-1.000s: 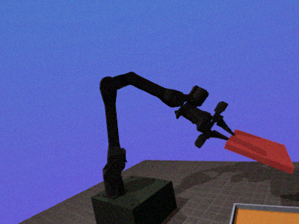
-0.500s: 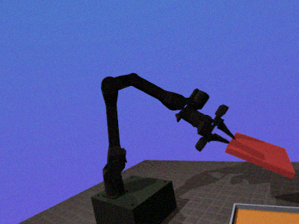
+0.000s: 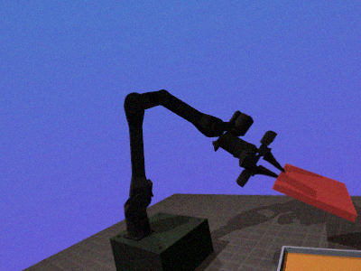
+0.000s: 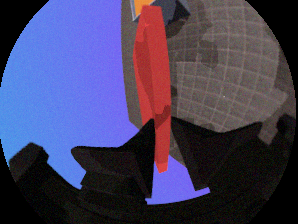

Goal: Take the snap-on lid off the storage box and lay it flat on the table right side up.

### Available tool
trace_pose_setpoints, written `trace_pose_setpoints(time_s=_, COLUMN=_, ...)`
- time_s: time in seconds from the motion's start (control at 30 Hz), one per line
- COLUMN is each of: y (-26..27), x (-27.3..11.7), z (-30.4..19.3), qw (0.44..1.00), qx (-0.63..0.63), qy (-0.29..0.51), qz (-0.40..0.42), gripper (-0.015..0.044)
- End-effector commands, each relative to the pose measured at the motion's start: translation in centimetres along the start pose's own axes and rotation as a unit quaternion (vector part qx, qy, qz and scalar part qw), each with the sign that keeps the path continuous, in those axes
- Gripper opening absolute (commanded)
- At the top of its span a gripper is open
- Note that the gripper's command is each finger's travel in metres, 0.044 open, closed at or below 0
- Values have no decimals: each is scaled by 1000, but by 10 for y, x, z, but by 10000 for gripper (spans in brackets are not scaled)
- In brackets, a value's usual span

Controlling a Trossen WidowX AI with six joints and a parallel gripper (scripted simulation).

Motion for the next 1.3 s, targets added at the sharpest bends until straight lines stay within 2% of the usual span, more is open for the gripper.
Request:
trace_pose_setpoints(time_s=0.0, y=-2, x=2, z=0, qw=1000, qx=3, qy=-4, qz=3, gripper=0)
trace_pose_setpoints(time_s=1.27, y=-25, x=22, z=-2, qw=1000, qx=3, qy=-4, qz=3, gripper=0)
Point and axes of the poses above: the point midway between the two fingers, 35 mm back from their tips, its own x axis out along the fingers, its own y axis across the jaws, z = x × y, the point moved 5 cm from there along -x, back along the fingers, and after that the axes turned 7 degrees about -x, right-handed, at the moved point
